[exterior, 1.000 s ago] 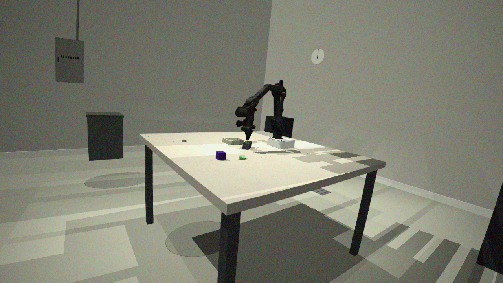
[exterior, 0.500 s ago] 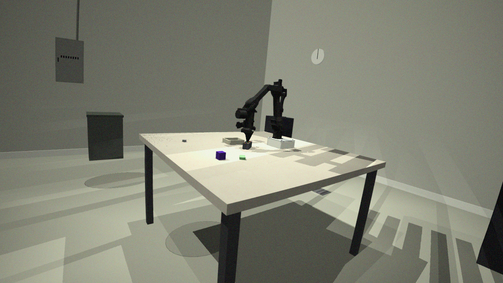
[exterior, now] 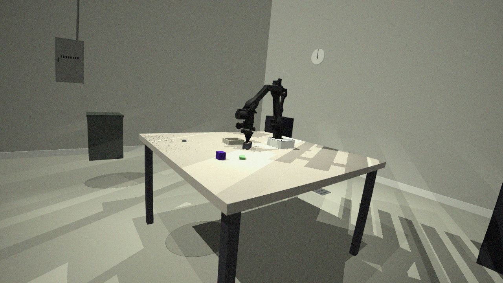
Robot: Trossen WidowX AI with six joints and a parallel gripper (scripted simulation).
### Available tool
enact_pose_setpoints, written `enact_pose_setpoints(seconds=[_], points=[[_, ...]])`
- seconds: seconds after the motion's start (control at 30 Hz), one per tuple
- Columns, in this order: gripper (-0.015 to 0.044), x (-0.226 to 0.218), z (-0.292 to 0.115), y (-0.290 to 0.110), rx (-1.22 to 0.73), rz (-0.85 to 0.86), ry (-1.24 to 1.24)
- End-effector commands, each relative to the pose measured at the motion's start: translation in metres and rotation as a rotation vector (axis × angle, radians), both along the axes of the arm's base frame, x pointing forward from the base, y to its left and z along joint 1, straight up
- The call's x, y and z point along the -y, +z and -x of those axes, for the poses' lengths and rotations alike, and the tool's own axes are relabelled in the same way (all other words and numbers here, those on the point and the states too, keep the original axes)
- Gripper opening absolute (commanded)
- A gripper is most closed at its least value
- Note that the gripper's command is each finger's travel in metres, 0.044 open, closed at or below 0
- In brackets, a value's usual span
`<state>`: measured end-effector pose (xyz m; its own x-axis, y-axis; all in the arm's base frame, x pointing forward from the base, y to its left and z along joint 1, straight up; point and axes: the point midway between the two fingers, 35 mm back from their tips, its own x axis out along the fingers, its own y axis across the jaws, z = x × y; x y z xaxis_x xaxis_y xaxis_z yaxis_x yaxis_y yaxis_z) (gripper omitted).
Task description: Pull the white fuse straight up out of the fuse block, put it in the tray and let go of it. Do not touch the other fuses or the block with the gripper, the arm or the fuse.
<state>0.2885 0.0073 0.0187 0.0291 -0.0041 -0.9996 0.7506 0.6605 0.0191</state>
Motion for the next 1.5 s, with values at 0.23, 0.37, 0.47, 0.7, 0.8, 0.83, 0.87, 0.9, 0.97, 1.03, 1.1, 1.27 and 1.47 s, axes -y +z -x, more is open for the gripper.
enact_pose_setpoints(seconds=[0.23,0.37,0.47,0.7,0.8,0.83,0.87,0.9,0.97,1.03,1.1,1.27,1.47], points=[[0.0063,-0.001,0.002,-0.005,-0.009,-0.004,0.000],[0.0043,0.000,0.002,-0.004,-0.007,0.000,0.000],[0.0023,0.000,0.002,-0.004,-0.007,0.000,0.000],[0.0000,0.000,0.002,-0.004,-0.007,0.000,0.000],[0.0000,0.000,0.001,-0.004,-0.007,0.000,0.000],[0.0000,0.000,0.001,-0.003,-0.007,0.000,0.000],[0.0000,0.000,0.001,-0.003,-0.007,0.000,0.000],[0.0000,0.000,0.001,-0.002,-0.007,0.000,0.000],[0.0000,0.000,0.001,-0.001,-0.007,0.000,0.000],[0.0000,0.000,0.001,0.000,-0.007,0.000,0.000],[0.0000,0.000,0.001,0.001,-0.007,0.000,0.000],[0.0000,0.000,0.001,0.003,-0.008,-0.001,0.000],[0.0000,0.000,0.001,0.006,-0.008,-0.001,0.000]])
